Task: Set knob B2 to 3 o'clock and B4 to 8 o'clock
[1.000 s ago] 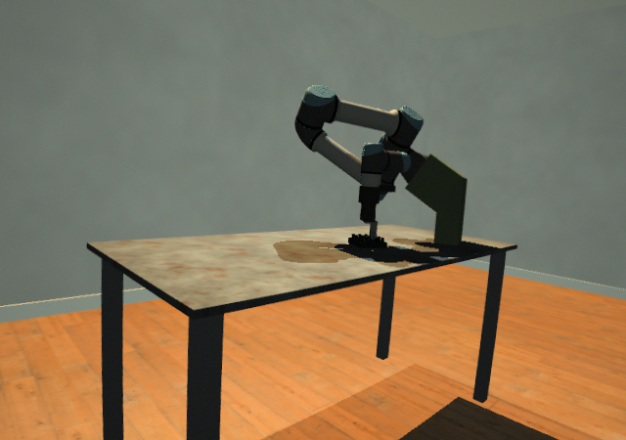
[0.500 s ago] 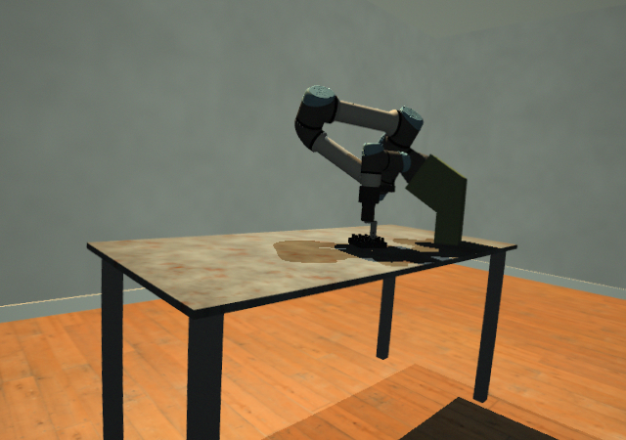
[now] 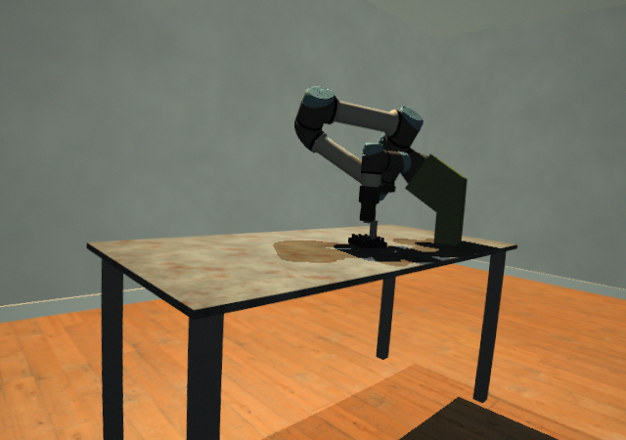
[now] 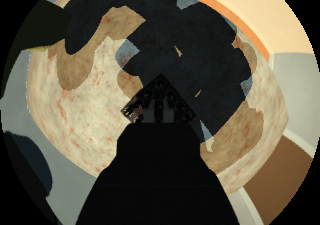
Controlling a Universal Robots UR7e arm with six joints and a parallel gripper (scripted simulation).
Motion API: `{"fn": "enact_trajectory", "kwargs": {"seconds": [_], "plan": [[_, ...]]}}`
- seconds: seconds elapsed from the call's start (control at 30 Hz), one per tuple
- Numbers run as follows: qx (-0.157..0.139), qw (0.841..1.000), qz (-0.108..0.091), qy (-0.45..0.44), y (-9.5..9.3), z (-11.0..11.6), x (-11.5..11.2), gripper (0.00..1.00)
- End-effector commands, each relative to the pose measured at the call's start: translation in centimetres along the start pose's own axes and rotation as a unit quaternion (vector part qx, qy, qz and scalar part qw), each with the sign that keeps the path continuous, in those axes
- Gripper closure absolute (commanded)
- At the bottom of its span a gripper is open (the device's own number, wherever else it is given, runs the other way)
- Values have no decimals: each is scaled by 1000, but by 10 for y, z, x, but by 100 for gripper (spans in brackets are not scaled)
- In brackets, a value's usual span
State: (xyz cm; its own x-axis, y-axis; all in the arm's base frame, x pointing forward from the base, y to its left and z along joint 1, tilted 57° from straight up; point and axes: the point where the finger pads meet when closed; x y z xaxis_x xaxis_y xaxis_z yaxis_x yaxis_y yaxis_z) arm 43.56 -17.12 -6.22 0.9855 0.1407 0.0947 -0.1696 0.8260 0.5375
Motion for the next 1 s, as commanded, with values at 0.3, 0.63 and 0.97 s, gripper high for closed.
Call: {"fn": "enact_trajectory", "kwargs": {"seconds": [0.3, 0.63, 0.97], "plan": [[0, 989, -2, -147, 0, 0, 0, 70], [0, 976, -2, -219, 0, 0, 0, 70], [-1, 961, -2, -276, 0, 0, 0, 70]]}}
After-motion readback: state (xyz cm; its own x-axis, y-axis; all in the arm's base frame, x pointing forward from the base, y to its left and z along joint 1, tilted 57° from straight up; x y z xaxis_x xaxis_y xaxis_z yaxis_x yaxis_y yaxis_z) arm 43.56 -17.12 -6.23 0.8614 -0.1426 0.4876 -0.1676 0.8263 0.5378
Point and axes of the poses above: the point where the finger pads meet when closed, its own y axis back along the fingers, its own x axis across the jaws, z = x × y, and after that the axes turned 11 degrees about -y, right-handed
